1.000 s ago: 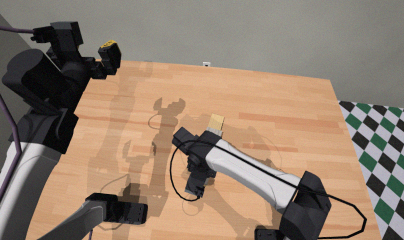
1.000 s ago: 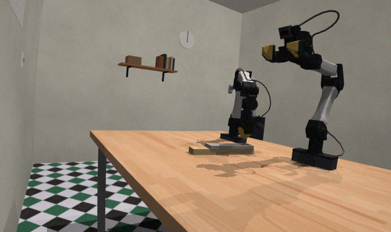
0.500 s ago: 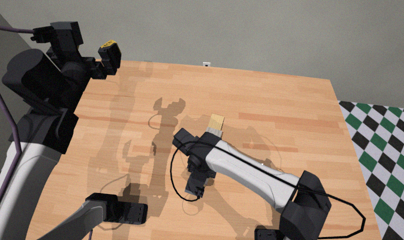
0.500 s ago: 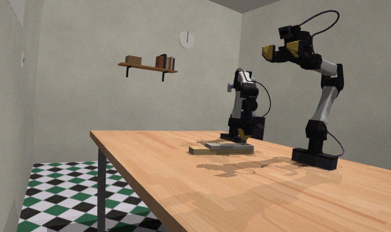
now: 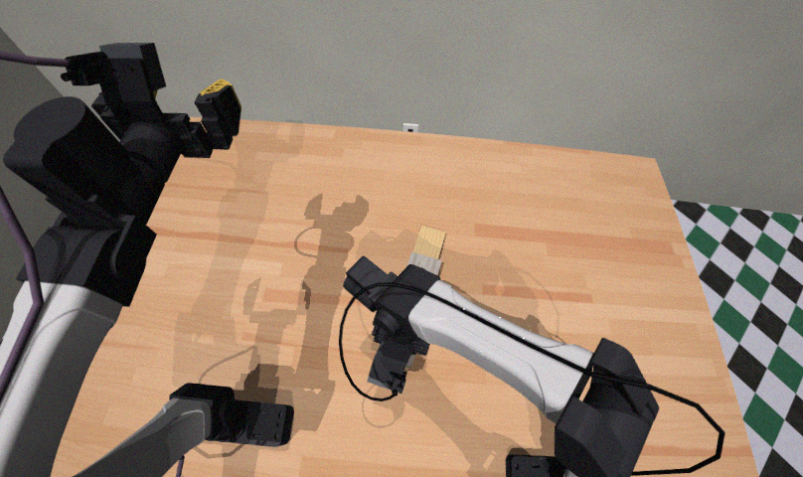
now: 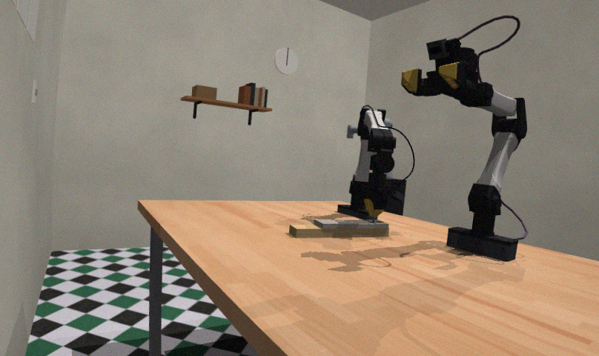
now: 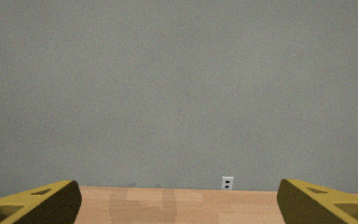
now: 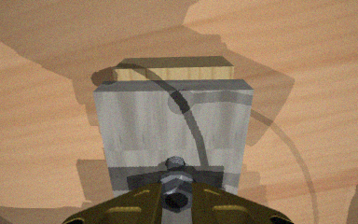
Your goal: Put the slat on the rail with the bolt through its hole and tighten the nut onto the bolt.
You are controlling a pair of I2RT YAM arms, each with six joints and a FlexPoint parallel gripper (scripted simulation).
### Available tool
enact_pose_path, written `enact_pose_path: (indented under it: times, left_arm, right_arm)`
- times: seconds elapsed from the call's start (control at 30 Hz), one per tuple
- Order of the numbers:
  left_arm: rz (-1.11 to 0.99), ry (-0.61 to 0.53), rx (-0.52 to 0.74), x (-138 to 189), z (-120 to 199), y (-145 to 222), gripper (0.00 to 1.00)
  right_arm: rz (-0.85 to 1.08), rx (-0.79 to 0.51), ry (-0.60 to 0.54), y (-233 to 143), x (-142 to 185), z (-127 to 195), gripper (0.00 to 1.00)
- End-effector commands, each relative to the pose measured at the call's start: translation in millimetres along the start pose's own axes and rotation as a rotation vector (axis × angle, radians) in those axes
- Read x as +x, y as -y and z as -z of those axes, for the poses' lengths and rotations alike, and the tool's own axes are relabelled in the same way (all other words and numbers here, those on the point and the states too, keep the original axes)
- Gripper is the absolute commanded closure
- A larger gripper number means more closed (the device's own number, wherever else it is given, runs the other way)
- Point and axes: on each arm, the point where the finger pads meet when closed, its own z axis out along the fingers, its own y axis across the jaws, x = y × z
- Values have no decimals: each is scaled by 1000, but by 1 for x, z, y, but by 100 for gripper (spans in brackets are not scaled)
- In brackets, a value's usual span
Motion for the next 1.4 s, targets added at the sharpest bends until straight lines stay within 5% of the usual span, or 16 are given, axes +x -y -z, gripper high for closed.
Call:
enact_pose_path:
  times: [0.0,1.37]
  left_arm:
    - [-3,9,6,-1,1,1,0]
    - [-3,9,6,-1,1,1,0]
  right_arm:
    - [-1,3,1,4,0,-10,86]
    - [0,5,0,-2,13,31,86]
